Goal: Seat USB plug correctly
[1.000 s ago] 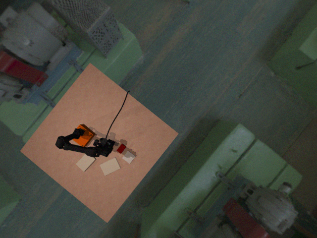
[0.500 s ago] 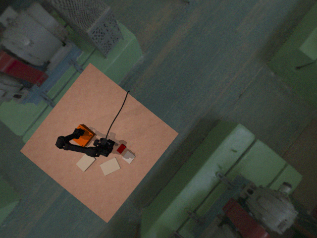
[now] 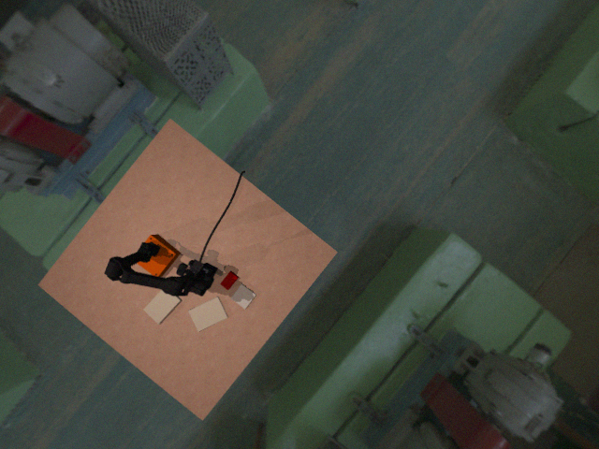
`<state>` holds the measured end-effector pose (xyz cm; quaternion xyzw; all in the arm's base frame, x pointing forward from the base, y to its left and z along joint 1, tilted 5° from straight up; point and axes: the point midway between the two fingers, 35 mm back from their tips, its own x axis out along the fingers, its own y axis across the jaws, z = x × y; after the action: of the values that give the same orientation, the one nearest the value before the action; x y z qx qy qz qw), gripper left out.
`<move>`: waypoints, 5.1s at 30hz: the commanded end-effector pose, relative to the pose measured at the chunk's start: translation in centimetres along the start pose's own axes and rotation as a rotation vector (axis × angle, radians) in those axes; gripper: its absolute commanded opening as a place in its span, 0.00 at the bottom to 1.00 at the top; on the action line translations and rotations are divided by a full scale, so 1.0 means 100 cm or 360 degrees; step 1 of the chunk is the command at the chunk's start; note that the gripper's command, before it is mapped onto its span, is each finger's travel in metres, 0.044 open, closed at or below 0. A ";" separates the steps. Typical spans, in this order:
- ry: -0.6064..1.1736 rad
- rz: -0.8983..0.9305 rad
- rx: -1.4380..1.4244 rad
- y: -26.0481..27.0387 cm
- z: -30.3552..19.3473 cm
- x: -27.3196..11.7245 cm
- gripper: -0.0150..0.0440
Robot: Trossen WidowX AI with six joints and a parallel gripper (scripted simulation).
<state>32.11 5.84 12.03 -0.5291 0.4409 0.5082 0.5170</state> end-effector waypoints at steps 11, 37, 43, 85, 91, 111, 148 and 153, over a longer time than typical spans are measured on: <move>-0.0007 -0.0003 -0.0011 0.000 0.000 0.002 0.25; -0.0007 -0.0003 -0.0011 0.000 0.000 0.005 0.25; -0.0007 -0.0003 -0.0011 0.000 0.000 0.006 0.25; -0.0007 -0.0003 -0.0011 0.000 0.000 0.011 0.25; -0.0007 -0.0003 -0.0011 0.000 0.000 0.011 0.25; -0.0007 -0.0003 -0.0011 0.000 0.000 0.014 0.25; -0.0007 -0.0003 -0.0011 0.000 -0.001 0.016 0.25; -0.0007 -0.0003 -0.0011 0.000 -0.001 0.016 0.25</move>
<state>32.27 5.86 10.59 -0.5289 0.4396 0.5086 0.5180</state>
